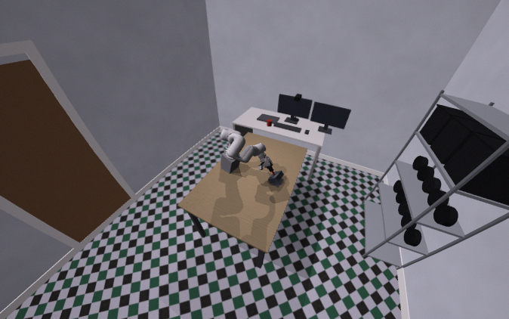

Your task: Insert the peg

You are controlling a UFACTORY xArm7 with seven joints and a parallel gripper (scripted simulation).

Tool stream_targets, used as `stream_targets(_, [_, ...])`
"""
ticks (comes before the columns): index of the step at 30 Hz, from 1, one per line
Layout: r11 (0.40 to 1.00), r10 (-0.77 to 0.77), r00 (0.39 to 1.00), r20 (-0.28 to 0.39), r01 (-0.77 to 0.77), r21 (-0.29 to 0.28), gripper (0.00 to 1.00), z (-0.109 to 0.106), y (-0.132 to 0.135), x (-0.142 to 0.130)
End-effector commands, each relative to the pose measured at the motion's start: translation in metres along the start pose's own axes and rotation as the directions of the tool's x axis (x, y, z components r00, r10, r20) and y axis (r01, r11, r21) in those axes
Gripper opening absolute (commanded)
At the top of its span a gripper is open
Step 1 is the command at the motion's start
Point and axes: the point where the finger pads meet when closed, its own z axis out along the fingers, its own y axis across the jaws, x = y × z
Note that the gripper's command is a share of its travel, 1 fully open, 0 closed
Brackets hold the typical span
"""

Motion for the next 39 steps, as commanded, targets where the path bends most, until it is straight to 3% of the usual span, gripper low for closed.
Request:
stream_targets(1, [1.000,0.000,1.000,0.001,0.000,0.002,0.00,0.005,-0.001,-0.001])
stream_targets(19, [1.000,0.000,1.000,0.001,0.000,0.002,0.00,0.021,-0.001,-0.001])
stream_targets(30, [1.000,0.000,1.000,0.001,0.000,0.002,0.00,0.018,-0.001,-0.001])
stream_targets(39, [1.000,0.000,1.000,0.001,0.000,0.002,0.68,0.018,-0.001,-0.001])
